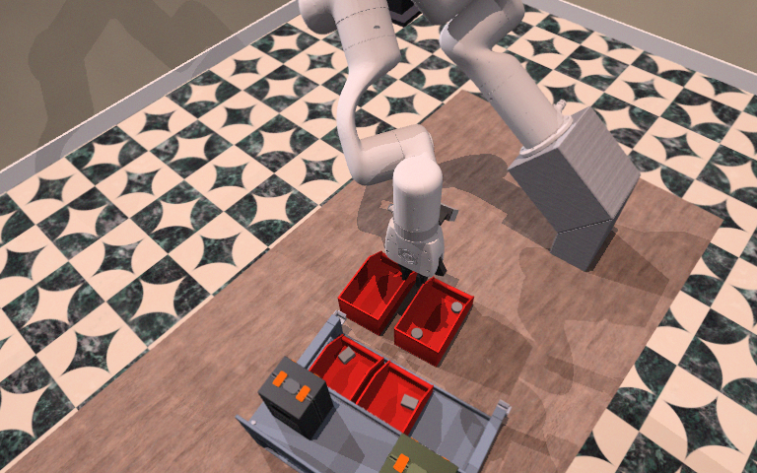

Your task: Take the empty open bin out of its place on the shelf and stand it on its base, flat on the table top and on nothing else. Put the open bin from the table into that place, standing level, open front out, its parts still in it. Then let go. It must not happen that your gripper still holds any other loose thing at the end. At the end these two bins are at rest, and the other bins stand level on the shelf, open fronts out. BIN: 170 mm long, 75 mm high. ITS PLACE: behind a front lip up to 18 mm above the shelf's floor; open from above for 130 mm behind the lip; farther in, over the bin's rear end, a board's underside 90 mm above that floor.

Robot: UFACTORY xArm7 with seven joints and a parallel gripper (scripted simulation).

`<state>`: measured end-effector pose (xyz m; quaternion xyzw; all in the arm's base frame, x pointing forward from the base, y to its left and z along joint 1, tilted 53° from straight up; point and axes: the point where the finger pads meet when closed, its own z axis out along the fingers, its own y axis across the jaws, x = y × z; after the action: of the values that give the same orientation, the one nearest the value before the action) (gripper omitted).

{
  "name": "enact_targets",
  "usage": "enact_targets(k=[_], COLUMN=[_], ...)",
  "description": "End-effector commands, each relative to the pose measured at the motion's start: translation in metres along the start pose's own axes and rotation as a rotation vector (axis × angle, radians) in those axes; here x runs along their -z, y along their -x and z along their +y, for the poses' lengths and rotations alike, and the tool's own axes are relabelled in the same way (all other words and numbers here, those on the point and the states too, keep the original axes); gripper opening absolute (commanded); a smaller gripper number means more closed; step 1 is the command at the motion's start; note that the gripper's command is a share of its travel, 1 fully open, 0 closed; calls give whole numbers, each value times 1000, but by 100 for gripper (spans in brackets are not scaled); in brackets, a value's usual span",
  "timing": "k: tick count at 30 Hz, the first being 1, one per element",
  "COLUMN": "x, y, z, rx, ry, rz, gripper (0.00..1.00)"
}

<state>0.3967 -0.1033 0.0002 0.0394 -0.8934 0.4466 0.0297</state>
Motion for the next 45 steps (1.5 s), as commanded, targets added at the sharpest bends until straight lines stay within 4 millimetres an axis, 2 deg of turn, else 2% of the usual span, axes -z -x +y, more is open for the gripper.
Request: enact_targets(k=[1,14,26,45], x=[2,0,-11,-45], y=[1,1,1,1], z=[1,1,1,2], rx=[1,-1,-3,-3], ry=[2,2,1,1], rz=[-4,-4,-4,-4], gripper=[26,26,26,26])
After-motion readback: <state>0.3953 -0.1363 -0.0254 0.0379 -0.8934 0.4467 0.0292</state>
